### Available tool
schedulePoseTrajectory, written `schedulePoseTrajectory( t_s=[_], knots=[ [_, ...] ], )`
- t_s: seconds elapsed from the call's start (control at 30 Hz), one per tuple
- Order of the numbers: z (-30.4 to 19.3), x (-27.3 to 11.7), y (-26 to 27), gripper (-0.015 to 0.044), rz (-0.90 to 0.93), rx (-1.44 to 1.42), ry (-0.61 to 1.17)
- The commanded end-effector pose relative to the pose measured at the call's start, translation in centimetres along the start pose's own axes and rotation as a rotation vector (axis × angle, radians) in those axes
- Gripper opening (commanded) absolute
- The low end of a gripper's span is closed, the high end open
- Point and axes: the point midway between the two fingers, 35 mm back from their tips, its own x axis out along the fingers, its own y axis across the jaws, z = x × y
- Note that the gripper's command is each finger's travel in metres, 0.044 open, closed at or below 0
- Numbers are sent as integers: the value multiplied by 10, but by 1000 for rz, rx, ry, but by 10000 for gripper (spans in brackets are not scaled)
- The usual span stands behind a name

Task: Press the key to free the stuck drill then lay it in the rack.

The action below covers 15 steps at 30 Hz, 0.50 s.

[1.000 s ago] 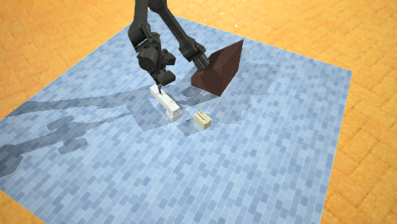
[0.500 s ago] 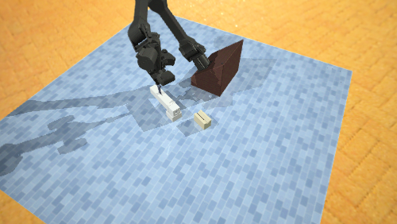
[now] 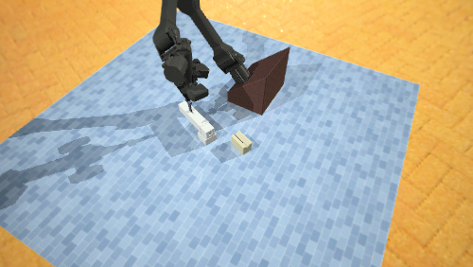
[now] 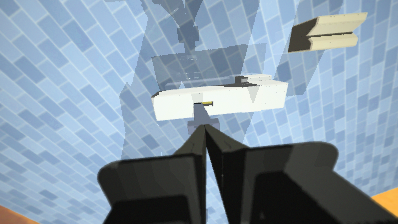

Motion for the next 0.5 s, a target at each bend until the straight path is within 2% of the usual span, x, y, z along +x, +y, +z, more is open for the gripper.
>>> schedulePoseTrajectory(
  t_s=[0.0,0.47],
  knots=[
    [5,13,1,0,23,-5,-28],
    [6,19,1,0,23,-5,-28]
  ],
)
